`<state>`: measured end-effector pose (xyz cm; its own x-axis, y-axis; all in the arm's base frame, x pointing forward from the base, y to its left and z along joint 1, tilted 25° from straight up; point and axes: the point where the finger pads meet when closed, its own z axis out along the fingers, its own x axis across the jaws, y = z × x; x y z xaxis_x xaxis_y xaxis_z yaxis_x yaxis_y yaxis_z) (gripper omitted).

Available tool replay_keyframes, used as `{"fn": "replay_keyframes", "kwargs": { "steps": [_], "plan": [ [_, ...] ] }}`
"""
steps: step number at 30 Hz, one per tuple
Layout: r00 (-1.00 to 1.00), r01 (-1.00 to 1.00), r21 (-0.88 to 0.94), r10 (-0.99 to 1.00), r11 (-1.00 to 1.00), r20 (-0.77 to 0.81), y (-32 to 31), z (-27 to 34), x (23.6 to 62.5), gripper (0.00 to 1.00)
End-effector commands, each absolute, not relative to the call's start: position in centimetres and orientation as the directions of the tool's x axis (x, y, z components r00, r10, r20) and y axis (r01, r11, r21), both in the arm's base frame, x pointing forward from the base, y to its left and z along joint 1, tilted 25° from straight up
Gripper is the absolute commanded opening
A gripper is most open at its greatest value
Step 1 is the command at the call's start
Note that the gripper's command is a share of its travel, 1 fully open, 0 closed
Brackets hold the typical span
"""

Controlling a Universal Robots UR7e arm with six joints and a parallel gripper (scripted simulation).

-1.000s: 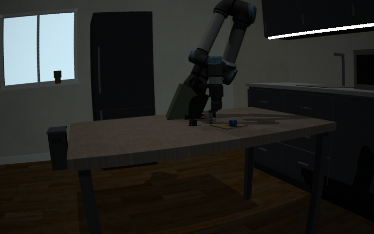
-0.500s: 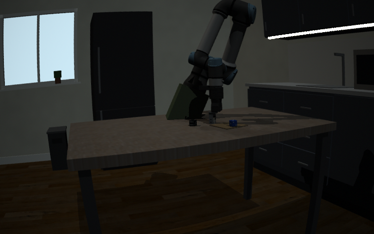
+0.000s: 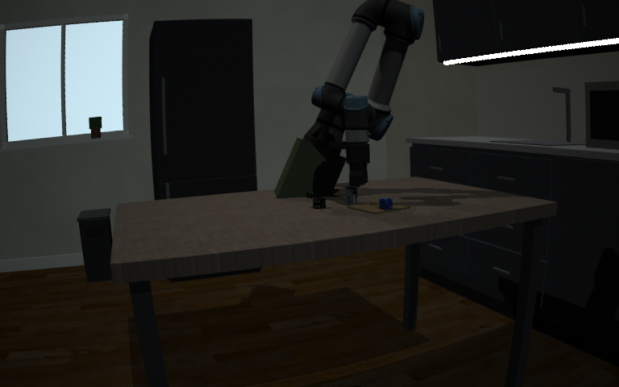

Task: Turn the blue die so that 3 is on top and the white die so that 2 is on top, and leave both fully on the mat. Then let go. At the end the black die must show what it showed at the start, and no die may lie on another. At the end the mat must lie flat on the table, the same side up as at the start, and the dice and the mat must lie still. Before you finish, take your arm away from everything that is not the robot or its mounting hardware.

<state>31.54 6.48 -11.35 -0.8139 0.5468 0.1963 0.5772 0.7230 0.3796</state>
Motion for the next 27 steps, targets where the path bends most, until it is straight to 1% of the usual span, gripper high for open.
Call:
{"fn": "replay_keyframes", "kwargs": {
  "steps": [1, 12, 13, 27],
  "plan": [
    [-0.814, 0.578, 0.380, 0.546, 0.723, 0.200, 6.64, -11.40, 31.40, 0.87],
    [-0.814, 0.578, 0.380, 0.546, 0.723, 0.200, 6.64, -11.40, 31.40, 0.87],
    [-0.814, 0.578, 0.380, 0.546, 0.723, 0.200, 6.64, -11.40, 31.40, 0.57],
    [-0.814, 0.578, 0.380, 0.546, 0.723, 0.200, 6.64, -11.40, 31.40, 0.57]
  ]
}}
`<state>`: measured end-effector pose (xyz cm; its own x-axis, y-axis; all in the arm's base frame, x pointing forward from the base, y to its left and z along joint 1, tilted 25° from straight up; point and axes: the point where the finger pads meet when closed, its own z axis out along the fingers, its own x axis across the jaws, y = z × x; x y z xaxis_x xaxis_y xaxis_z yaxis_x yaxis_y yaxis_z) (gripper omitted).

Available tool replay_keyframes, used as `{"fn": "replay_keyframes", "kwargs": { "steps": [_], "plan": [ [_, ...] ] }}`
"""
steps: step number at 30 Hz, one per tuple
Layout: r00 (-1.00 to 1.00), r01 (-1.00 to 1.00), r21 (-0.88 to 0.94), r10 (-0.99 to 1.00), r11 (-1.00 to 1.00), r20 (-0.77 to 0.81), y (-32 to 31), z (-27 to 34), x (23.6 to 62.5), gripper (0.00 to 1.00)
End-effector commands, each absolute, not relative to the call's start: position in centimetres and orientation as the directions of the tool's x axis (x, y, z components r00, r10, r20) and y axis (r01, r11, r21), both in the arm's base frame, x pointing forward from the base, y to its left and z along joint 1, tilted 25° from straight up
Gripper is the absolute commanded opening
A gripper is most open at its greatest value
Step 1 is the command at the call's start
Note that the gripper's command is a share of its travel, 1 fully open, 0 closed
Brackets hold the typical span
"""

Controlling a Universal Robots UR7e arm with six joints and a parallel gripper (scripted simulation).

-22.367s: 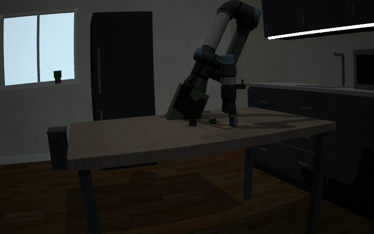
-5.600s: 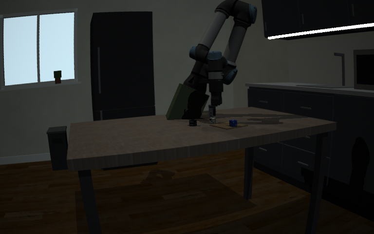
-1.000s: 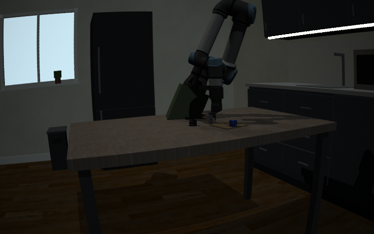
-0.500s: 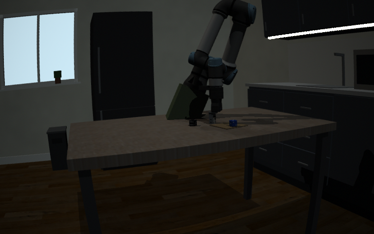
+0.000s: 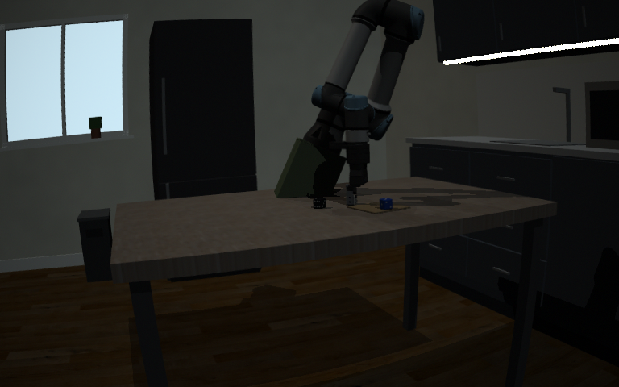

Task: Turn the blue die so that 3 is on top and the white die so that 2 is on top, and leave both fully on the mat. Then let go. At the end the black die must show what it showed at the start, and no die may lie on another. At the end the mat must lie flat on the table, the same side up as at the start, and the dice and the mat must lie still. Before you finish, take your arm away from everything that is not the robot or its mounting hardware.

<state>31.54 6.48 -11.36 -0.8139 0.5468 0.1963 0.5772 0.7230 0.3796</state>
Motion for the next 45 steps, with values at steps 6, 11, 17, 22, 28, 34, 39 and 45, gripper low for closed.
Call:
{"fn": "replay_keyframes", "kwargs": {
  "steps": [6, 11, 17, 22, 28, 34, 39, 45],
  "plan": [
    [-0.814, 0.578, 0.380, 0.546, 0.723, 0.200, 6.6, -11.4, 31.4, 0.57],
    [-0.814, 0.578, 0.380, 0.546, 0.723, 0.200, 6.6, -11.4, 31.4, 0.57],
    [-0.814, 0.578, 0.380, 0.546, 0.723, 0.200, 6.6, -11.4, 31.4, 0.57],
    [-0.814, 0.578, 0.380, 0.546, 0.723, 0.200, 6.6, -11.4, 31.4, 0.57],
    [-0.814, 0.578, 0.380, 0.546, 0.723, 0.200, 6.5, -11.2, 31.4, 0.57],
    [-0.814, 0.578, 0.380, 0.546, 0.723, 0.200, 6.4, -10.8, 31.4, 0.57],
    [-0.814, 0.578, 0.380, 0.546, 0.723, 0.200, 6.0, -10.0, 31.3, 0.57],
    [-0.814, 0.578, 0.380, 0.546, 0.723, 0.200, 5.4, -8.7, 31.2, 0.57]
  ]
}}
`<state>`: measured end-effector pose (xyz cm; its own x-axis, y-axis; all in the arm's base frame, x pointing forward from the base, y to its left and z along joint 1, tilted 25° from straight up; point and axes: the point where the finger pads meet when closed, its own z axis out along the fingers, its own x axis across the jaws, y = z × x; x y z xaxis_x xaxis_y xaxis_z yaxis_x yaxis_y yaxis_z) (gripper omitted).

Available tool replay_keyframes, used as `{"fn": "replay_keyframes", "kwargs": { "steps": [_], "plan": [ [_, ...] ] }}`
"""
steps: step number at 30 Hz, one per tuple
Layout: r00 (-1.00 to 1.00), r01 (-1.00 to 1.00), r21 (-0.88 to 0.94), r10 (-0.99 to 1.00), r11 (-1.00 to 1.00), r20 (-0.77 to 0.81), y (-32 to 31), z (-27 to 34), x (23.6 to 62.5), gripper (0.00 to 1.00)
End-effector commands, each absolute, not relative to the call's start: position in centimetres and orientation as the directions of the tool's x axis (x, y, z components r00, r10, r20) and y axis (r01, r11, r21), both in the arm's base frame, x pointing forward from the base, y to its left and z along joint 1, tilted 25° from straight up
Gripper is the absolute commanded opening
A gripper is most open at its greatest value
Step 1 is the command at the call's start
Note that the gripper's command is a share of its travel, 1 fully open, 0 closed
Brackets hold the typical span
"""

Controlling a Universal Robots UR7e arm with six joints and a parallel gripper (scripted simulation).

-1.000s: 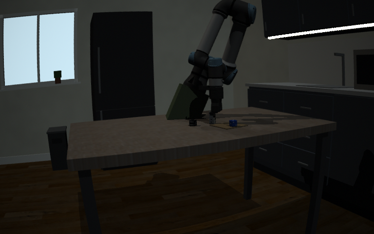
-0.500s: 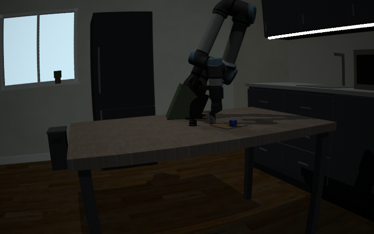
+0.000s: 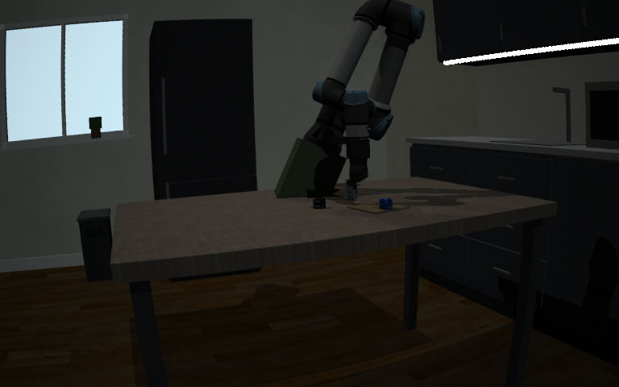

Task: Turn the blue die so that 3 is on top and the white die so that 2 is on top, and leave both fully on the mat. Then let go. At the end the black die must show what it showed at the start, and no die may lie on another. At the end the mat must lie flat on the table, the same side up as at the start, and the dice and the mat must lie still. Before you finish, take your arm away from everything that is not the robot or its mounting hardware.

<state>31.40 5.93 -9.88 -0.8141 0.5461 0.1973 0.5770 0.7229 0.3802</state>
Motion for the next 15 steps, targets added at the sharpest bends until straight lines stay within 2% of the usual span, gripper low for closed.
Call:
{"fn": "replay_keyframes", "kwargs": {
  "steps": [1, 15],
  "plan": [
    [-0.814, 0.578, 0.380, 0.546, 0.723, 0.200, 5.3, -8.4, 31.2, 0.57],
    [-0.814, 0.578, 0.380, 0.546, 0.723, 0.200, 3.7, -5.2, 31.0, 0.57]
  ]
}}
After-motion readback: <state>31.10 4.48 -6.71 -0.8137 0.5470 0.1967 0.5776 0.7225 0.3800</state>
